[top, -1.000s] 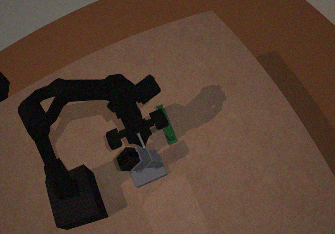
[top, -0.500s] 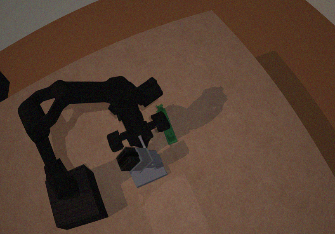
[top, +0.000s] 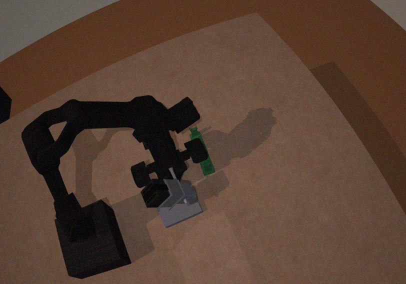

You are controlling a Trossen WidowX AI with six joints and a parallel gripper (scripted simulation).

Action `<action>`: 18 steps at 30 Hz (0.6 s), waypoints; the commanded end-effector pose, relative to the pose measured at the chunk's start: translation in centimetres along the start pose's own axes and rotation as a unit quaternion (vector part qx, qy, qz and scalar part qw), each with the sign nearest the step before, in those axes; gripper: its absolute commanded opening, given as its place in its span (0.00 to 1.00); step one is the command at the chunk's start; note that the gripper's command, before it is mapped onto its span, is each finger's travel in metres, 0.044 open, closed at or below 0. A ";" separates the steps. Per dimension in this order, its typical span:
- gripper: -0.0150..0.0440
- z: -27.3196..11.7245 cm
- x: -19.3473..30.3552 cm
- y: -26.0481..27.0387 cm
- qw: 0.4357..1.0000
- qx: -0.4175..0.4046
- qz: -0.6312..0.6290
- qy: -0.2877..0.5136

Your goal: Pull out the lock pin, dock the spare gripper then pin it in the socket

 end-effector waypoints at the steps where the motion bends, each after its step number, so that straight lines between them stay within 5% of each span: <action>1: 0.25 0.0 0.2 0.0 1.000 0.001 -0.002 0.001; 10: 0.59 0.0 0.1 0.0 1.000 0.000 0.000 0.000; 18: 0.59 -0.8 -0.3 0.0 1.000 0.000 0.000 0.000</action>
Point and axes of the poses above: the point midway between the two fingers, 35 mm back from their tips, its own z axis out along the fingers, its own y axis across the jaws, x = y × z, the point moved 10 cm from there along -z, back along the fingers, and after that the axes turned 3 degrees about z, right-handed, at the moved point
